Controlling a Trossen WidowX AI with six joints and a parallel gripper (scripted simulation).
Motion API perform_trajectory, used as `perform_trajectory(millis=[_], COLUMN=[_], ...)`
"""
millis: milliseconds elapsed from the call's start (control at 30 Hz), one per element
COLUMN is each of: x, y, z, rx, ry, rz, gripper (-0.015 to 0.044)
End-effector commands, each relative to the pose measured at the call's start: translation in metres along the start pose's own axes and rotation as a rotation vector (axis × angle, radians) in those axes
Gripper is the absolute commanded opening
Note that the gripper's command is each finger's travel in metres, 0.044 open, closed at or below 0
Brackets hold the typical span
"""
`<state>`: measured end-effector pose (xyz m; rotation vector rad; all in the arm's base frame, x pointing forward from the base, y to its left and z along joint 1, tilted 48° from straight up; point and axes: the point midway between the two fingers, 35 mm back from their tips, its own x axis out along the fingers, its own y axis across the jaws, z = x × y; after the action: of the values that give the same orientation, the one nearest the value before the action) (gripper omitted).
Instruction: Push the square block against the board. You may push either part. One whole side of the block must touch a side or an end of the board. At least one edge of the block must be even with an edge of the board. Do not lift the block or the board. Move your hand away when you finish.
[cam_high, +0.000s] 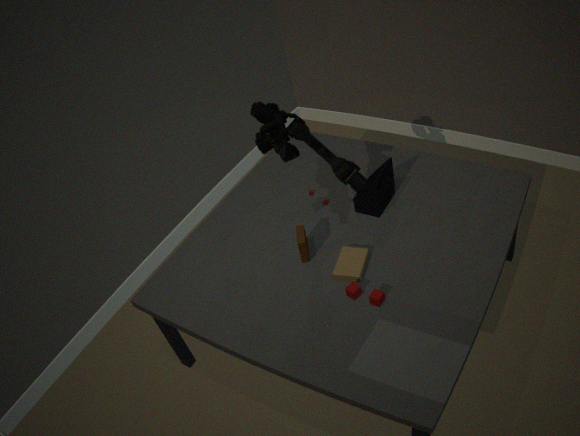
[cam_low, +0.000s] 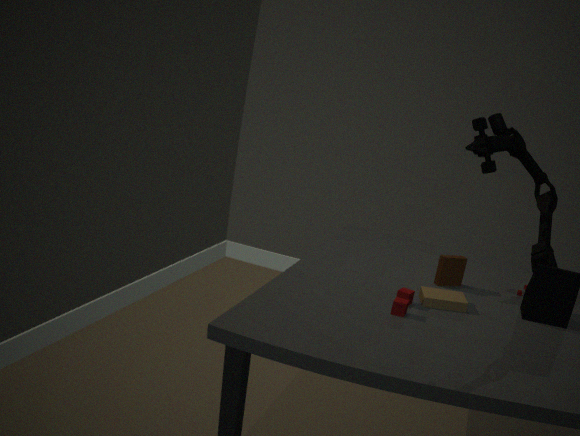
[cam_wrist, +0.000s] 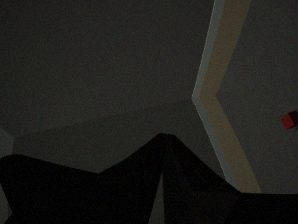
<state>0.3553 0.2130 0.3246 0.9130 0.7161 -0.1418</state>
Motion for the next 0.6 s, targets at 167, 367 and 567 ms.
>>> perform_trajectory(millis=[167,367,567], x=[0.042,0.06,0.069], y=[-0.061,-0.105,-0.148], z=[0.035,0.058,0.081], rx=[-0.027,-0.045,-0.069], ry=[-0.113,-0.173,-0.22], rz=[-0.284,-0.477,-0.67], gripper=[0.0,0.0,0.0])
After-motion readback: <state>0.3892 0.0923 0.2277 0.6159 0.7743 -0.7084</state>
